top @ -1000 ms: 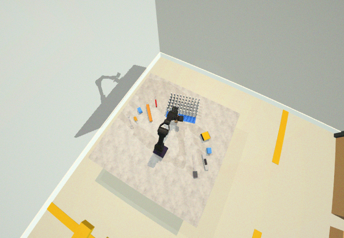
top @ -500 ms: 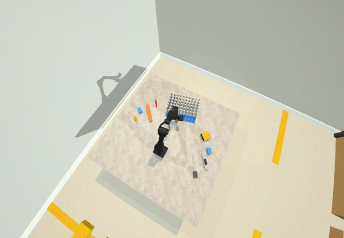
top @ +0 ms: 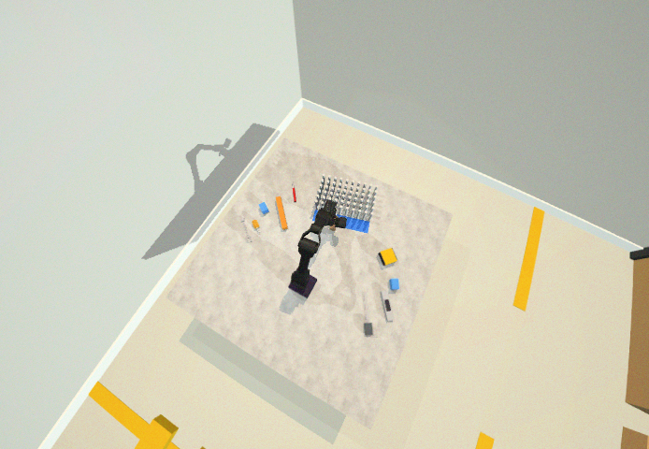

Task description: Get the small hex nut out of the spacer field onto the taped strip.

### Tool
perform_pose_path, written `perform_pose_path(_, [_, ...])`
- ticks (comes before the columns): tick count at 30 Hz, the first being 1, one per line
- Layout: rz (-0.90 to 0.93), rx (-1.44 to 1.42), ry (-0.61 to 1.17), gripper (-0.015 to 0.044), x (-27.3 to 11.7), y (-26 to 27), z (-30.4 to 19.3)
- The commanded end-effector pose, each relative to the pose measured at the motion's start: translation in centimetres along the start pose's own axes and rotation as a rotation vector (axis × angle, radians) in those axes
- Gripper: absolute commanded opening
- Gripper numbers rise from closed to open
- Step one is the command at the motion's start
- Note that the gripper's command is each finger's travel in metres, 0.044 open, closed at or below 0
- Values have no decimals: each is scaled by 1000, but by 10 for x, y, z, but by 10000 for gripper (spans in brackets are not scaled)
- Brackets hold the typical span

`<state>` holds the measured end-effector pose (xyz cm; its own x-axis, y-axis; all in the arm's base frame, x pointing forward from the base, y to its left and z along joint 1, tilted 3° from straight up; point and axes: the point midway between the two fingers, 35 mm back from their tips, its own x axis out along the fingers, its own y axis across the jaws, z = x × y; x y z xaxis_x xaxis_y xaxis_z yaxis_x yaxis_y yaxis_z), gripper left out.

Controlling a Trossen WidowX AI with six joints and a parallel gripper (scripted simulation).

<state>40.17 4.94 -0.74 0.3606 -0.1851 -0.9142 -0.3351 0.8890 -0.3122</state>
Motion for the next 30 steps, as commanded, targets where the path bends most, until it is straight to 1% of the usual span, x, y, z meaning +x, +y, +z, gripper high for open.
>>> perform_pose_path(1, [-3,2,1,0,5,1,-2])
perform_pose_path(9, [-3,1,1,0,12,4,-4])
perform_pose_path(30, [-2,0,2,0,10,3,-13])
